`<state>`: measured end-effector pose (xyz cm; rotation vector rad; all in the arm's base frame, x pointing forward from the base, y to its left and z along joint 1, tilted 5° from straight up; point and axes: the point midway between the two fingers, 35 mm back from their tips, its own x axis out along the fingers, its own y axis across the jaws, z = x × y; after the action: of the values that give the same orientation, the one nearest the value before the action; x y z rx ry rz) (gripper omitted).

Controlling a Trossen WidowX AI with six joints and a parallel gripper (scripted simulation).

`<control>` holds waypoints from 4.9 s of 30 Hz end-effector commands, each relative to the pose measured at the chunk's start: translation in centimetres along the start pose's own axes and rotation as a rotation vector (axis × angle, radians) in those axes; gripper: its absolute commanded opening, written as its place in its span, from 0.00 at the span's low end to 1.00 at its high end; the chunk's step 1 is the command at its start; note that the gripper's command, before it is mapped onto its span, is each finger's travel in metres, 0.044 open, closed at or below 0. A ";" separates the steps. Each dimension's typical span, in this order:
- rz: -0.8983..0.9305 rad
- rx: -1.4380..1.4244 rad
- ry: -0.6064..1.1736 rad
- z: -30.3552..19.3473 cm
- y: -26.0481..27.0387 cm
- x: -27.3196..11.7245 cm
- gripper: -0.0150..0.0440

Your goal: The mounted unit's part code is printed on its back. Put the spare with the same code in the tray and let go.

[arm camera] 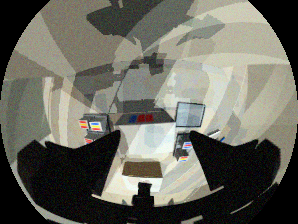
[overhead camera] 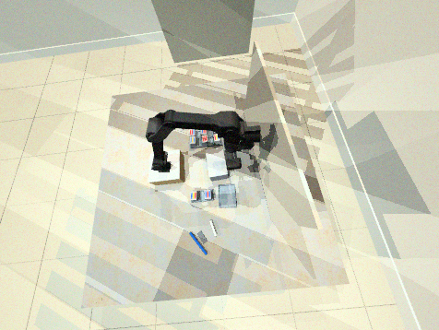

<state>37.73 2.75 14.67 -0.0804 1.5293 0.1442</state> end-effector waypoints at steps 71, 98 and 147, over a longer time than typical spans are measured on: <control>0.088 -1.527 -0.001 -22.4 24.9 8.9 0.76; 0.088 -1.527 0.000 -22.4 25.3 13.2 0.76; 0.088 -1.530 -0.001 -22.8 25.2 16.6 0.25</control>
<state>12.17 25.08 -1.92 -1.2060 1.1040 1.3461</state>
